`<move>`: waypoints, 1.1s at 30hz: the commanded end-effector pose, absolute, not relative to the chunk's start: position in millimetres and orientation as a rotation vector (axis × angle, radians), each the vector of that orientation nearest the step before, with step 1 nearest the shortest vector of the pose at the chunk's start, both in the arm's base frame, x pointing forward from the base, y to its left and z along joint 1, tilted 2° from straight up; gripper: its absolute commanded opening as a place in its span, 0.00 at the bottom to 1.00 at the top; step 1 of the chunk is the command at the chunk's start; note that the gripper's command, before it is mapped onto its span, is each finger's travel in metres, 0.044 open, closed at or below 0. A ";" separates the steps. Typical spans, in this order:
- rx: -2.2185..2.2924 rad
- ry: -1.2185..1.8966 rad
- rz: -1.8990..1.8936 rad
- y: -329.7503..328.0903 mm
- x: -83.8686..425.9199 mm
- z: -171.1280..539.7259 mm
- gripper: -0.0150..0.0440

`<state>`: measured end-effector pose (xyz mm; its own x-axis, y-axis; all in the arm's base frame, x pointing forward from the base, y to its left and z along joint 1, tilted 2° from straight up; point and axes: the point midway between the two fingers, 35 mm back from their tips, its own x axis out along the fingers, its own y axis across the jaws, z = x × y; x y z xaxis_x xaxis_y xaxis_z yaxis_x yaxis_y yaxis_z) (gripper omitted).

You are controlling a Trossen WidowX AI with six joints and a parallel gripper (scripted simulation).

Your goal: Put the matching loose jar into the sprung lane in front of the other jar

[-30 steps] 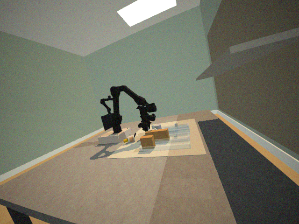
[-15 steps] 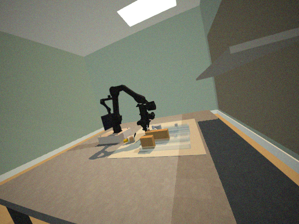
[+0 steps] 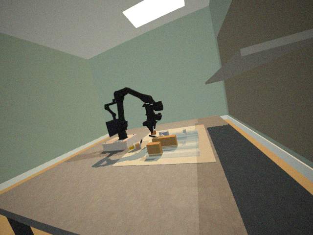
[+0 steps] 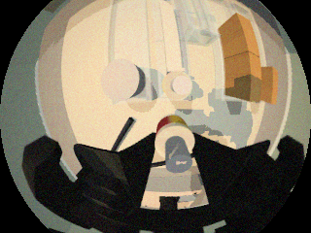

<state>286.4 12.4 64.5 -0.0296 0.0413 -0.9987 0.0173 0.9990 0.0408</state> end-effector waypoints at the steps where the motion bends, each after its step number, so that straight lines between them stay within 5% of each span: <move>1: 0.027 1.564 0.039 10.4 294.0 90.9 0.25; 11: 0.007 1.535 0.054 7.7 297.6 116.9 0.25; 33: 0.002 1.536 0.058 3.2 295.7 46.9 0.25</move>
